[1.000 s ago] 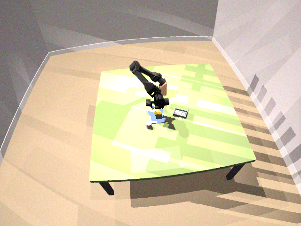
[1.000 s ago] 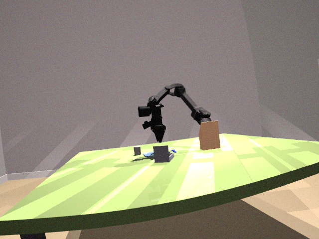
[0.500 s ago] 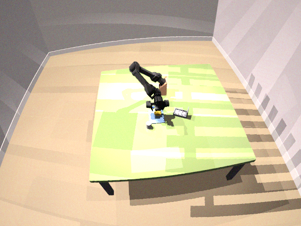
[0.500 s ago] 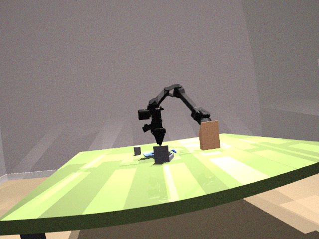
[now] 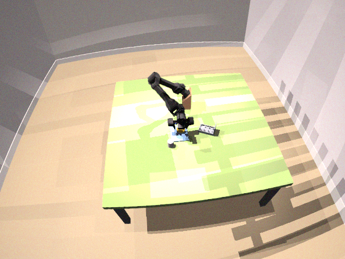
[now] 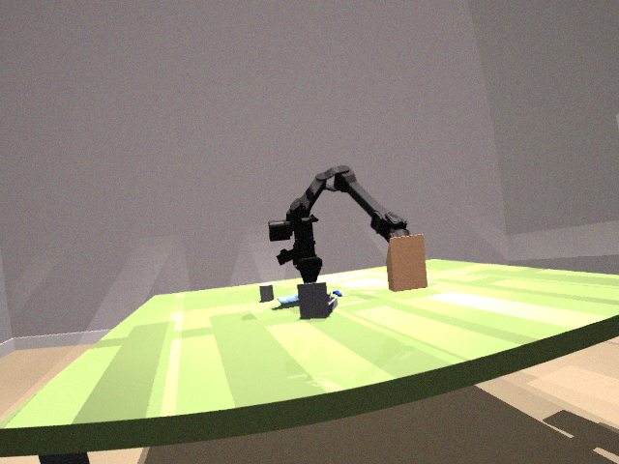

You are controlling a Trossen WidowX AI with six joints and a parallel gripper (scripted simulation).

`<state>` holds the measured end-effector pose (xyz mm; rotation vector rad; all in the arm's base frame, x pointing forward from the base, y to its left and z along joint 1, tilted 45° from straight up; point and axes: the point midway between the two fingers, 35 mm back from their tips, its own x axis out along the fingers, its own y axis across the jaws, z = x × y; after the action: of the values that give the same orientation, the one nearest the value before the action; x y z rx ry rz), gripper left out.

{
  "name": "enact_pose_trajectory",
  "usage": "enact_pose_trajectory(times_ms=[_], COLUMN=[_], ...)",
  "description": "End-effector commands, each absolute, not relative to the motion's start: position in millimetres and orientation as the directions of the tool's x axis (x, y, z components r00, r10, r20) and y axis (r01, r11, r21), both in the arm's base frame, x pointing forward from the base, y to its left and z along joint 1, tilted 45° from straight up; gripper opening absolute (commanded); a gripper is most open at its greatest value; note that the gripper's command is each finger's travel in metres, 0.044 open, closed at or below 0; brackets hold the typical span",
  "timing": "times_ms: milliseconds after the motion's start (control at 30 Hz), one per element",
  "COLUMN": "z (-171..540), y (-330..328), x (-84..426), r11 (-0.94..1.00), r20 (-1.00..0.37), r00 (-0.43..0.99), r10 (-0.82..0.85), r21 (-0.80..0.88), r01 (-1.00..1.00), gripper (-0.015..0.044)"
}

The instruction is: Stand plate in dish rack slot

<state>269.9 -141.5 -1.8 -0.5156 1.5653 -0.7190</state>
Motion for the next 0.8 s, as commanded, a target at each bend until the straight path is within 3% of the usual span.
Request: enact_pose_trajectory(times_ms=[0, 300, 367, 567, 767], z=[-8.4, -16.5, -16.5, -16.5, -16.5], y=[-146.0, -154.3, -154.3, -154.3, -154.3], x=[264.9, 263.2, 263.2, 263.2, 263.2], r11=[0.702, 0.699, 0.699, 0.699, 0.699], r20=[-0.704, -0.701, -0.701, -0.701, -0.701], r00=[-0.138, -0.137, -0.137, -0.137, -0.137], r10=[-0.697, -0.699, -0.699, -0.699, -0.699], r21=[-0.709, -0.711, -0.711, -0.711, -0.711], r01=[0.072, 0.07, 0.07, 0.07, 0.07], gripper=[0.04, 0.04, 0.0352, 0.0352, 0.0312])
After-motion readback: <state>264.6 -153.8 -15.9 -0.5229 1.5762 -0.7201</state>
